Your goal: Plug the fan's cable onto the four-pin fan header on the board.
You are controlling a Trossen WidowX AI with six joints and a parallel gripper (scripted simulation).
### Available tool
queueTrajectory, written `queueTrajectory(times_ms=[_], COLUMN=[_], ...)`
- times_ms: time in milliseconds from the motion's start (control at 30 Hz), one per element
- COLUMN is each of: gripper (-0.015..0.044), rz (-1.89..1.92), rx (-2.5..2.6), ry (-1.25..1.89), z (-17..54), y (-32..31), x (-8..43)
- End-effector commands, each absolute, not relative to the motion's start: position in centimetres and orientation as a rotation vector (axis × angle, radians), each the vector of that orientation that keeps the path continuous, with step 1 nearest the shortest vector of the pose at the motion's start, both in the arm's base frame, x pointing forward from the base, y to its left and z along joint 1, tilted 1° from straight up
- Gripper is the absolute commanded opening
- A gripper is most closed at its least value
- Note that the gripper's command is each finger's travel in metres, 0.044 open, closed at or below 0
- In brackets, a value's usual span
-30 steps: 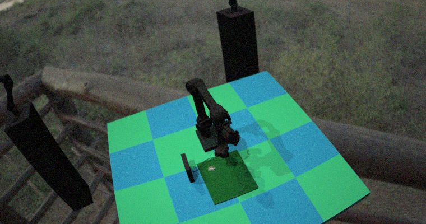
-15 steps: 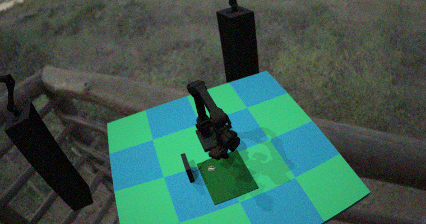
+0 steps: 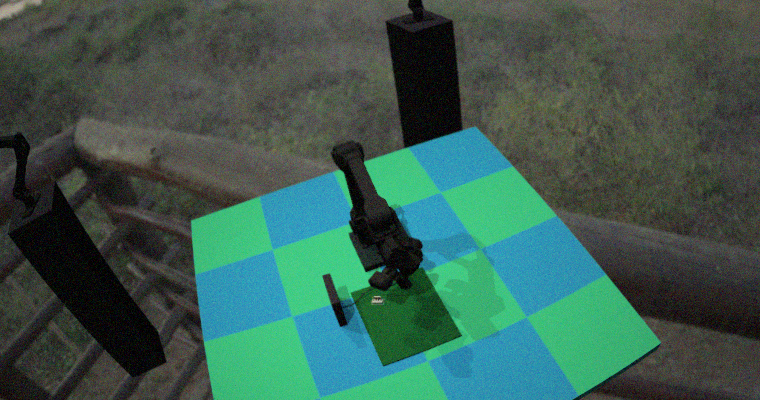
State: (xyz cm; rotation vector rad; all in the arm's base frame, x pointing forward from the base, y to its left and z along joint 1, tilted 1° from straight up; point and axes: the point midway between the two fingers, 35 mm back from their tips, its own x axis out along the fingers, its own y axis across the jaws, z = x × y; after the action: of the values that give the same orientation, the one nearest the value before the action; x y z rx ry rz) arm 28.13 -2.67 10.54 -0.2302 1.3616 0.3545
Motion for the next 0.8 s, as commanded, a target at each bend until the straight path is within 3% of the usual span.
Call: queueTrajectory(times_ms=[0,767], gripper=[0.0,0.0], rz=[0.367,0.4], rx=[-0.196,-0.056], ry=[1.297,0.922], z=[10.3,9.2], y=[-2.8,-3.7], x=[28.2,28.3])
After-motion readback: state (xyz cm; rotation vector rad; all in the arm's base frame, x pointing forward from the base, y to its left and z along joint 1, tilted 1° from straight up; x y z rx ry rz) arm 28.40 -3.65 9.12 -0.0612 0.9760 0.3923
